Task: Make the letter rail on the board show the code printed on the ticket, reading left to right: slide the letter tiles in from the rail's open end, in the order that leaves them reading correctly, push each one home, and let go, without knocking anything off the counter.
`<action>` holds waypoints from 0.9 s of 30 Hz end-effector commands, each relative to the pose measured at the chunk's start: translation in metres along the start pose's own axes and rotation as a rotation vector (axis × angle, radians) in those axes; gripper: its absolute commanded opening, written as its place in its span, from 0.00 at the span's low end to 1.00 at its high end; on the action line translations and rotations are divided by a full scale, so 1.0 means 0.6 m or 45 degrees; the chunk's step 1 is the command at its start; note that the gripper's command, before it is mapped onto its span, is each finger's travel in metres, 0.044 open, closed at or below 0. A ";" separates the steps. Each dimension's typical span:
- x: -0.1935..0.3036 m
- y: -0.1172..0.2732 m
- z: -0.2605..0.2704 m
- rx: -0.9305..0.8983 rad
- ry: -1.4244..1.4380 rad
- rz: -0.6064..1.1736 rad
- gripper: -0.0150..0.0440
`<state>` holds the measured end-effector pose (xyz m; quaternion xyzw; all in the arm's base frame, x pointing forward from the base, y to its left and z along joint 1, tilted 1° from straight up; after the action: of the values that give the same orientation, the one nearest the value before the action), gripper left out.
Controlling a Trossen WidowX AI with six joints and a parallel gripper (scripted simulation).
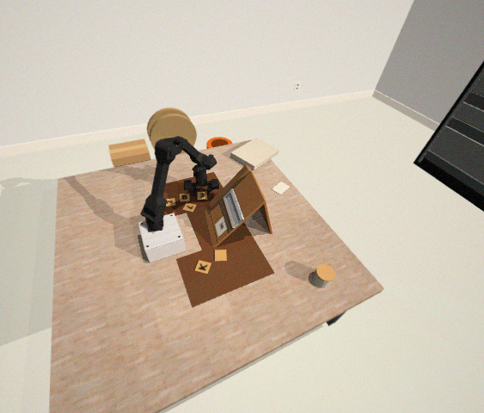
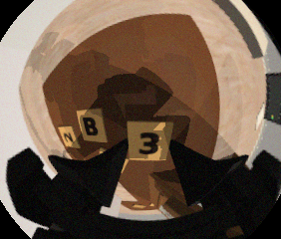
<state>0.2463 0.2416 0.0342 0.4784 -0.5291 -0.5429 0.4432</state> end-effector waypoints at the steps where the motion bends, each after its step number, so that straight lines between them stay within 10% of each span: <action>1: 0.000 0.006 0.000 0.007 -0.006 -0.001 0.25; 27: -0.009 0.023 0.003 0.014 0.069 -0.046 0.25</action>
<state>0.2442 0.2422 0.0437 0.4875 -0.5234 -0.5385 0.4455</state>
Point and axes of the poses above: the point midway between the two fingers, 35 mm back from their tips, its own y axis back along the fingers, its own z axis across the jaws, x = y × z, the point moved 6 cm from there along y, back along the fingers, and after that the axes turned 3 degrees about -y, right-handed, at the moved point
